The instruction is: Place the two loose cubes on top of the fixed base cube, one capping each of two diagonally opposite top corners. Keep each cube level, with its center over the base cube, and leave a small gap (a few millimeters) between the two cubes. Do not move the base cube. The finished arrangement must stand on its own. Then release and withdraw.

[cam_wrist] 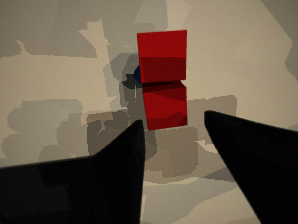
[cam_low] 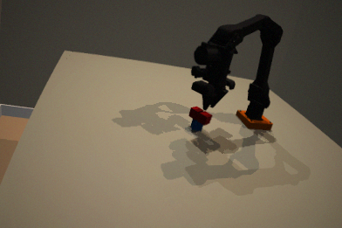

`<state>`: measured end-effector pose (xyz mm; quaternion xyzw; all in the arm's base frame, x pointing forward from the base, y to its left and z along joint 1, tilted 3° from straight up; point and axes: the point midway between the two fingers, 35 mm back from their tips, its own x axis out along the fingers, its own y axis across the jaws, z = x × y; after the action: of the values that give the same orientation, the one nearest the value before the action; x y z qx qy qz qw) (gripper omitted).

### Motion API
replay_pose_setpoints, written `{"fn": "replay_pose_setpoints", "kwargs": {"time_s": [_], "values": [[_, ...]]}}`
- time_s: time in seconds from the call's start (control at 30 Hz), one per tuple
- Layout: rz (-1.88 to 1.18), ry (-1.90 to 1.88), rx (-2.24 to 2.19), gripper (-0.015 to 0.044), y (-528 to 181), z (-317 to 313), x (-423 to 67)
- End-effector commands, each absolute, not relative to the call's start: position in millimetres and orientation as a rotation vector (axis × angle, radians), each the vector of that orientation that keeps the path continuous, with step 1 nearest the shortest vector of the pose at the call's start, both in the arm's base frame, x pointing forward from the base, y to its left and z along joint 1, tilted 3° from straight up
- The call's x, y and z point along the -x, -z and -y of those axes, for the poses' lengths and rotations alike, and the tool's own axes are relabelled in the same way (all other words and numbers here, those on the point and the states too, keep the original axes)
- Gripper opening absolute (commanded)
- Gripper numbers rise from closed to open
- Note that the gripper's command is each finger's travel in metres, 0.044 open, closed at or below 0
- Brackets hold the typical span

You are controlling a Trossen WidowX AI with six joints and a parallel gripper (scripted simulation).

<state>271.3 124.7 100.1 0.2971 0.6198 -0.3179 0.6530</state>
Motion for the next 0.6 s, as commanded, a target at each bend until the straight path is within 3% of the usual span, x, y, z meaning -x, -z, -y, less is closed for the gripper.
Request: {"fn": "replay_pose_setpoints", "kwargs": {"time_s": [0.0, 0.57], "values": [[-1.397, 0.715, -0.686, 0.0205, -108, -126, -273], [-1.397, 0.715, -0.686, 0.0205, -126, -127, -272]]}}
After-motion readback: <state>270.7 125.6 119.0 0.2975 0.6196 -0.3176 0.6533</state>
